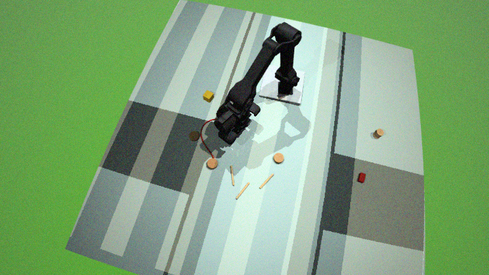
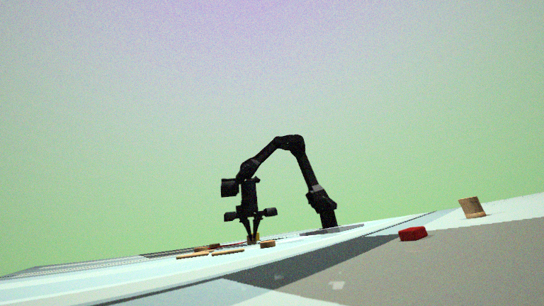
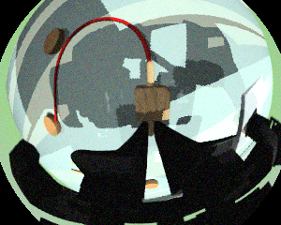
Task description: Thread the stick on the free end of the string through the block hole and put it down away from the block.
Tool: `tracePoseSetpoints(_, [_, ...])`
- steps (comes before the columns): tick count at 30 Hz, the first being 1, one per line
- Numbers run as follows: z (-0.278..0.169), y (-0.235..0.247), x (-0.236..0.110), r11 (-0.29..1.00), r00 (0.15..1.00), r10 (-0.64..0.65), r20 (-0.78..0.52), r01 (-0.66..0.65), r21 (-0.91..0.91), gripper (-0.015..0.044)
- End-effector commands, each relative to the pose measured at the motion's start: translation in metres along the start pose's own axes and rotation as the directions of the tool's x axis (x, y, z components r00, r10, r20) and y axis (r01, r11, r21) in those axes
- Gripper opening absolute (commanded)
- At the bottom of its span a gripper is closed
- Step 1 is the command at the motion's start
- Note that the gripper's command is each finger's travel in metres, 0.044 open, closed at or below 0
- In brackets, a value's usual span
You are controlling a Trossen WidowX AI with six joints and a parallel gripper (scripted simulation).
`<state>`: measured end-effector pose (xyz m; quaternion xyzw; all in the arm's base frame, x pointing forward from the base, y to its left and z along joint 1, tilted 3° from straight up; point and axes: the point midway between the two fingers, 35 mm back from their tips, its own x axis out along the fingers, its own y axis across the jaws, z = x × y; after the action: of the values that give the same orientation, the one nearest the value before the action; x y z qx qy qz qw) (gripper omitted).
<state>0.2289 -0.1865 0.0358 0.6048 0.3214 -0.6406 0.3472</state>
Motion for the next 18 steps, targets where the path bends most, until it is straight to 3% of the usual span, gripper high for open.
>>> tracePoseSetpoints(1, [-0.0004, -0.0001, 0.0003, 1.0, 1.0, 0.0, 0.012, 0.0, -0.001, 0.0])
tracePoseSetpoints(5, [-0.0018, -0.0004, 0.0018, 1.0, 0.998, 0.0, 0.067, 0.0, -0.004, 0.0])
tracePoseSetpoints(18, [-0.0033, 0.0014, 0.0019, 1.0, 0.997, 0.01, 0.073, -0.011, 0.015, 0.0])
